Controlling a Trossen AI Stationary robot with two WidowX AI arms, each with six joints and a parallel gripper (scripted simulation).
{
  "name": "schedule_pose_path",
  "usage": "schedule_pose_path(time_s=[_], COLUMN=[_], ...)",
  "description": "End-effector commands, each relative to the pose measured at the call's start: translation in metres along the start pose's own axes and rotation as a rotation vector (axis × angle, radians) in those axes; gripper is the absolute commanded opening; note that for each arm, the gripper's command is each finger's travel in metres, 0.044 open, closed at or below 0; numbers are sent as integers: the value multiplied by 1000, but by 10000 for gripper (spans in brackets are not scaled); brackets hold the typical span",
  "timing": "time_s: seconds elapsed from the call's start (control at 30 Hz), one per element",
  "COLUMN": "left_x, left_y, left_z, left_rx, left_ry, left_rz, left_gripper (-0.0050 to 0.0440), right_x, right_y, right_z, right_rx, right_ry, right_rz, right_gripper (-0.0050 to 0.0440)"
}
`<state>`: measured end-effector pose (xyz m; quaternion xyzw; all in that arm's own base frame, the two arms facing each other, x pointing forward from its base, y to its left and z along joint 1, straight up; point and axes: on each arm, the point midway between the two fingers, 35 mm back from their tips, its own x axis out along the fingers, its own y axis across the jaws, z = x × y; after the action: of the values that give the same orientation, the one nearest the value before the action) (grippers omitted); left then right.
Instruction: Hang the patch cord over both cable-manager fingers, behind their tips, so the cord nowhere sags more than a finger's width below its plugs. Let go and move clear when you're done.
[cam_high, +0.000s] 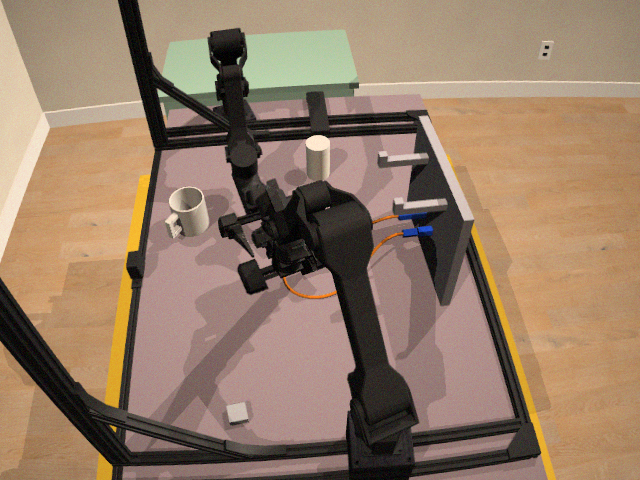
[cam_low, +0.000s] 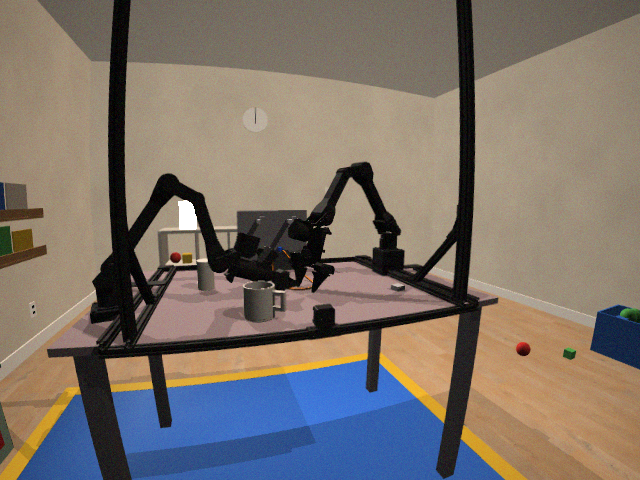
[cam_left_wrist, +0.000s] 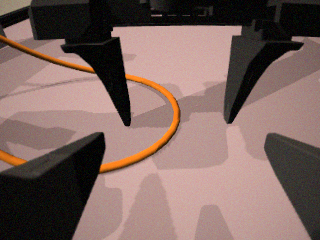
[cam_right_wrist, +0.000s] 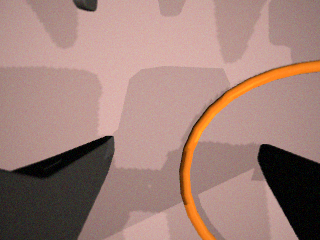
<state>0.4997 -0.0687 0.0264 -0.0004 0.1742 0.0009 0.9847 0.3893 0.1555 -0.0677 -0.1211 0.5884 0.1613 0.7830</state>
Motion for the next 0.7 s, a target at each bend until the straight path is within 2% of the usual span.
schedule_pose_path(time_s=[0.0, 0.07, 0.5, 0.67], left_x=[-1, -1, -1, -1], left_y=[-1, -1, -1, -1], left_z=[11, 11, 11, 11], left_rx=[-3, -3, -3, -3], left_ry=[-24, -24, -24, -24], left_rz=[-3, -3, -3, -3], left_gripper=[440, 440, 440, 440], right_x=[-2, -2, -2, -2], right_y=[0, 0, 0, 0], right_z=[4, 4, 4, 4], right_rx=[-2, -2, -2, -2], right_ry=[-11, -11, -11, -11], right_rz=[-1, -1, -1, -1], right_gripper=[344, 344, 32, 20])
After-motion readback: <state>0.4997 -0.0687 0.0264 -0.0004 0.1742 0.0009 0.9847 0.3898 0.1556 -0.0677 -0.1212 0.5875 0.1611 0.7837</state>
